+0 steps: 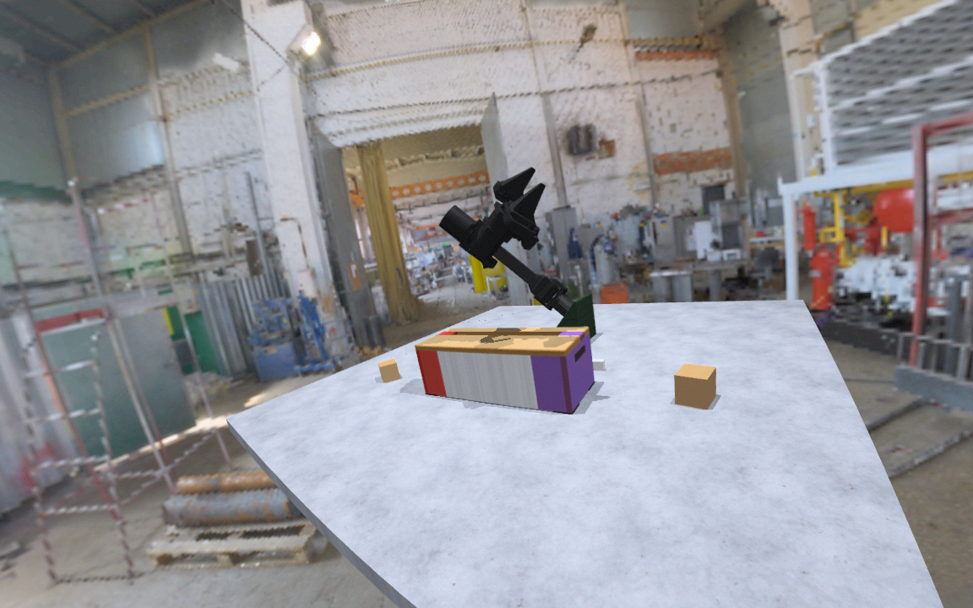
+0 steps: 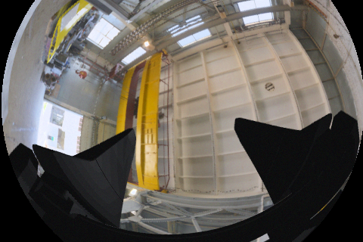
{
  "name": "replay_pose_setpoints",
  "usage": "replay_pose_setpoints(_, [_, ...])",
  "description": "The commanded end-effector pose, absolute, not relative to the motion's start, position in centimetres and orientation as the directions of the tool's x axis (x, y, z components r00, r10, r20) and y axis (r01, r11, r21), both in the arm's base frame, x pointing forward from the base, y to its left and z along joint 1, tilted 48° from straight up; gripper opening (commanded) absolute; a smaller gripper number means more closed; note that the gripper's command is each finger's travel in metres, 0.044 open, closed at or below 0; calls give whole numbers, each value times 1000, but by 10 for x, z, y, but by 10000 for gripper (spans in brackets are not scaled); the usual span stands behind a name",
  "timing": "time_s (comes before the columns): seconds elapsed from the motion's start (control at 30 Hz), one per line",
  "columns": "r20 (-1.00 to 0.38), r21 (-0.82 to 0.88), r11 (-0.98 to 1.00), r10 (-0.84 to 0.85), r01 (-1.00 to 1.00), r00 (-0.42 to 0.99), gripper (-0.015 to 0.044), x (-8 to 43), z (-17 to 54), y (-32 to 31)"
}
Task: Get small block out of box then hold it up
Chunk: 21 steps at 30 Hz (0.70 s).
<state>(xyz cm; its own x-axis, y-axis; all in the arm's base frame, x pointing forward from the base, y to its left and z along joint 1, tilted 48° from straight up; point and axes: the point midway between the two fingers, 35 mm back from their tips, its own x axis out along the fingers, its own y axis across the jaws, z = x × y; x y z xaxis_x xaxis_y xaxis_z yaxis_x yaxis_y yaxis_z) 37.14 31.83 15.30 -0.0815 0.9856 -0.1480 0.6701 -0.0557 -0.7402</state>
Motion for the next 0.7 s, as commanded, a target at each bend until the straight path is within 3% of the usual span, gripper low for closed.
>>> replay_pose_setpoints(0.0, [-152,-753,-65,985,655,-76,400,372,153,318])
replay_pose_setpoints(0.13, [-238,-927,-234,971,293,23,400,386,142,311])
replay_pose_setpoints(0.27, [-356,-922,-326,926,-209,125,400,398,128,299])
replay_pose_setpoints(0.47, [-547,-563,-147,804,-813,233,400,409,107,270])
replay_pose_setpoints(0.57, [-641,-313,68,721,-947,264,400,410,96,252])
replay_pose_setpoints(0.67, [-731,-78,326,624,-942,277,400,407,87,232])
